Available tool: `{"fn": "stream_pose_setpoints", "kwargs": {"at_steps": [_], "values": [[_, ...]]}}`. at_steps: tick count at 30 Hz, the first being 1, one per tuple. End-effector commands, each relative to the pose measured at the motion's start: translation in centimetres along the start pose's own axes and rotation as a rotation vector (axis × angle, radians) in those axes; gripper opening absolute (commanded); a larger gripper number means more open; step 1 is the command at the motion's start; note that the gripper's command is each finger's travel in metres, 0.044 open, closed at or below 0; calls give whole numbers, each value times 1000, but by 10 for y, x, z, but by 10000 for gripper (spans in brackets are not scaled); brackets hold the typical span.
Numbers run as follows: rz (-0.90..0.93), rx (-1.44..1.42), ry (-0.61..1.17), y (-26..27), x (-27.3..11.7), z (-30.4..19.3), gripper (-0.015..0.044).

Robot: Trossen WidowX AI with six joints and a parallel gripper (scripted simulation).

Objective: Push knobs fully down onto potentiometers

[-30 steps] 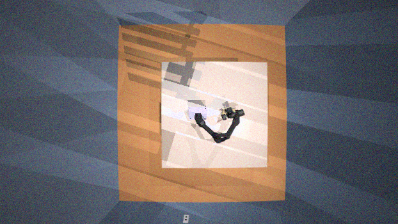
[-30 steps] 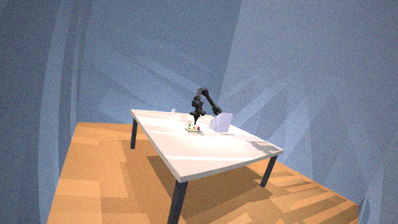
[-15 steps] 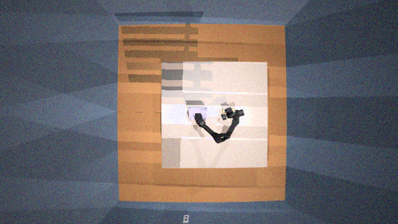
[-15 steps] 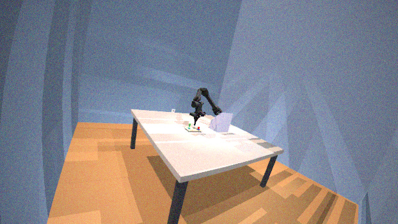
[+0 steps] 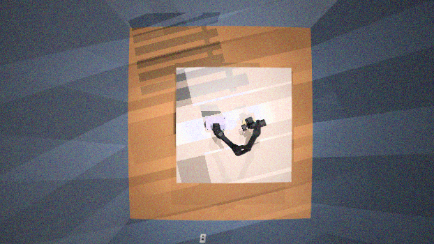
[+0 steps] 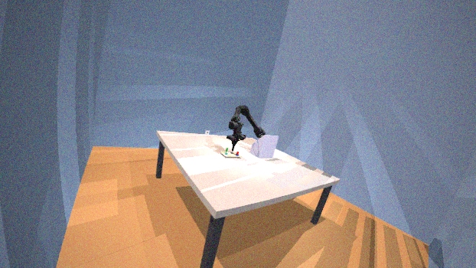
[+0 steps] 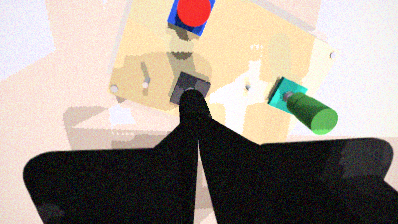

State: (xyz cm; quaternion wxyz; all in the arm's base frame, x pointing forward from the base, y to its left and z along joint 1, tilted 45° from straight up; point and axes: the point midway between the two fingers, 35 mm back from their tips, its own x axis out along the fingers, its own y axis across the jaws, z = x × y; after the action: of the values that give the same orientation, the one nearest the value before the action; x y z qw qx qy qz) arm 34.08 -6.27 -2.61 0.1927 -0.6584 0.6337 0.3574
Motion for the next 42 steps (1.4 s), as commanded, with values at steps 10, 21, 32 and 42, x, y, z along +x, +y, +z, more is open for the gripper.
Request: {"fn": "stream_pose_setpoints", "kwargs": {"at_steps": [10,21,32,42], "values": [[17,23,-1,-1,18,-3,0],[17,23,-1,-1,19,-3,0],[17,23,-1,-1,19,-3,0],[17,23,-1,-1,19,-3,0]]}}
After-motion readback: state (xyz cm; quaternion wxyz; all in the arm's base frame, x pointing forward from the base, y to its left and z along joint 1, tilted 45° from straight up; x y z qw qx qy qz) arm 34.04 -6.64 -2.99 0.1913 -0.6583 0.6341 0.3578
